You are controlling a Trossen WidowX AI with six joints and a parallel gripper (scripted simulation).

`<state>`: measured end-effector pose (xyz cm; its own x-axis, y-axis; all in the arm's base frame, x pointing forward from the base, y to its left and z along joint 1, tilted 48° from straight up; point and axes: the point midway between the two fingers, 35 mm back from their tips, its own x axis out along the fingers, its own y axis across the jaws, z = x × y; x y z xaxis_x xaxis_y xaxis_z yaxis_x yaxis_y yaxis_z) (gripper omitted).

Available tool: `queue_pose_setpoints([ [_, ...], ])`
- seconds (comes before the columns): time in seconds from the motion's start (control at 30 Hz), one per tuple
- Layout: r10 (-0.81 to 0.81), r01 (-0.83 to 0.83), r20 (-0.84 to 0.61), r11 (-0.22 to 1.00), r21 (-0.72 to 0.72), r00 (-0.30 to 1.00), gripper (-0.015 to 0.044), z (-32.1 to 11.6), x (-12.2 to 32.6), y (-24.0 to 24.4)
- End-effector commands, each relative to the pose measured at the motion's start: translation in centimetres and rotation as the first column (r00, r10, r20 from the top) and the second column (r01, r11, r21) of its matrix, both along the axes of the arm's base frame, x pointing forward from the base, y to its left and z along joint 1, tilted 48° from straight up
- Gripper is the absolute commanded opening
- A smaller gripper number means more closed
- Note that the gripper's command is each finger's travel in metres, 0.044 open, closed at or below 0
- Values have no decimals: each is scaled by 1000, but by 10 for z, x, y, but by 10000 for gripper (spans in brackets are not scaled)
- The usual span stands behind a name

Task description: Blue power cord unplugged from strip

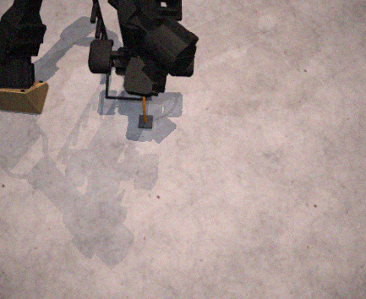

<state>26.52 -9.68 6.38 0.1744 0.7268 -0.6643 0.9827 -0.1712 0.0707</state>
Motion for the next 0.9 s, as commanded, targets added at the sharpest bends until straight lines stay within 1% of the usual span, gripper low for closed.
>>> queue_pose_setpoints([
  [0.0, -7, 7, 0, 1000, -27, 1000, 0, -10, 0, -14],
  [0.57, -8, 8, -2, 1000, -28, 1000, 0, -27, -3, -35],
  [0.87, -8, 8, -3, 1000, -23, 1000, 236, -24, -2, -29],
])
